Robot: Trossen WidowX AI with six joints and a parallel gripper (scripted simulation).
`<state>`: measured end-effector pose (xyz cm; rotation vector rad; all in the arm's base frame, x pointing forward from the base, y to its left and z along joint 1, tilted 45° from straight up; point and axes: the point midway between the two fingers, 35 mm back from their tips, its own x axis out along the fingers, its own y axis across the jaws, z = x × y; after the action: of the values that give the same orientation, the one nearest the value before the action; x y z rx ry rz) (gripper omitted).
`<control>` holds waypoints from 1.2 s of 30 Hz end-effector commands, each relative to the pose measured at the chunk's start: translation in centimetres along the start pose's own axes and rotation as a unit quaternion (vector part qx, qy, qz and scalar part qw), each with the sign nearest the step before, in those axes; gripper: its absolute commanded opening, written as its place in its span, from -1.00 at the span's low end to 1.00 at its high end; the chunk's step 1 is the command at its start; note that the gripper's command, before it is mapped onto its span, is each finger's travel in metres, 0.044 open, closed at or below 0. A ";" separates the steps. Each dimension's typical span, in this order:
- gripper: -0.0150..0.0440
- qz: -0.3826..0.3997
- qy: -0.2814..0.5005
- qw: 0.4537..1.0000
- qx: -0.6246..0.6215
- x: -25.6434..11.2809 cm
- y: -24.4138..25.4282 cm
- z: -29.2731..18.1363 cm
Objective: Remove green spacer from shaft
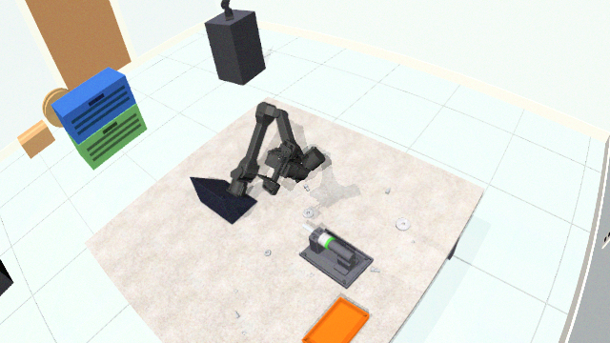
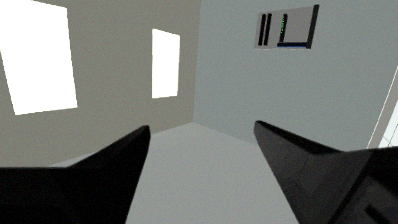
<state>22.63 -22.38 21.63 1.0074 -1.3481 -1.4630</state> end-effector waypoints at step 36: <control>1.00 0.345 0.442 0.192 -0.805 -5.4 -12.6 -9.3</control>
<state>30.55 -22.96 13.06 0.1283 0.5162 -1.1097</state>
